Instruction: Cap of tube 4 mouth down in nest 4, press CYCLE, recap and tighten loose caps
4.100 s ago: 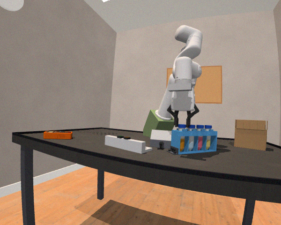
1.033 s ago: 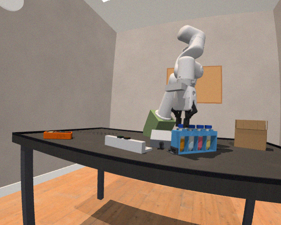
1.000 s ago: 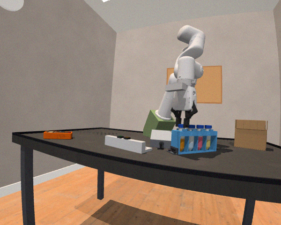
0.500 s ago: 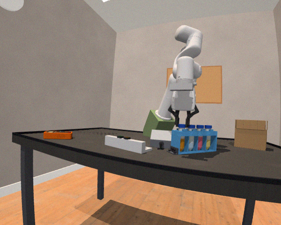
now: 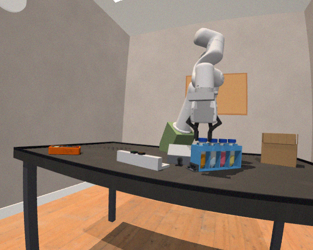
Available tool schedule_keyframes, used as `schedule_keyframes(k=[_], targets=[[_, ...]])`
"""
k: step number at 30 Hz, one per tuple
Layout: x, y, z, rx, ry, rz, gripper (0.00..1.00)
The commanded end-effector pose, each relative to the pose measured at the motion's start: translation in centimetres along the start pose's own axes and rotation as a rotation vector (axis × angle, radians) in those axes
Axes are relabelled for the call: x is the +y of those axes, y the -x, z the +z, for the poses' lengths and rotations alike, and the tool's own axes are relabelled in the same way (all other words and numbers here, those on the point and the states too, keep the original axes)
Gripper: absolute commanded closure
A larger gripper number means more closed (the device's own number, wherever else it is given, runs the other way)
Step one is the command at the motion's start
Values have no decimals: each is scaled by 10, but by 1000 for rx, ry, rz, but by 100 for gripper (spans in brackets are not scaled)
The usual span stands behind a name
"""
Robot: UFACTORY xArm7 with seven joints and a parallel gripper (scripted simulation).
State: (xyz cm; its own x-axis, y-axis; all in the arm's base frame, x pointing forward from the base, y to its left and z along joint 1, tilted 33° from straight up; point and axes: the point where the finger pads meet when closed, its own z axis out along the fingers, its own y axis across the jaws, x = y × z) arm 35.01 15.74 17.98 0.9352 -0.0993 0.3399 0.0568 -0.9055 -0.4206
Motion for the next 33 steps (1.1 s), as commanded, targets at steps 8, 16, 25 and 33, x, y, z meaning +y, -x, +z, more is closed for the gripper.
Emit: schedule_keyframes(k=[8,16,25,33], targets=[[-1,-2,-1,3,-4,447,54],[-1,-2,-1,3,-6,755,54],[-1,-2,-1,2,-7,1078,54],[-1,-2,-1,1,-8,1377,54]])
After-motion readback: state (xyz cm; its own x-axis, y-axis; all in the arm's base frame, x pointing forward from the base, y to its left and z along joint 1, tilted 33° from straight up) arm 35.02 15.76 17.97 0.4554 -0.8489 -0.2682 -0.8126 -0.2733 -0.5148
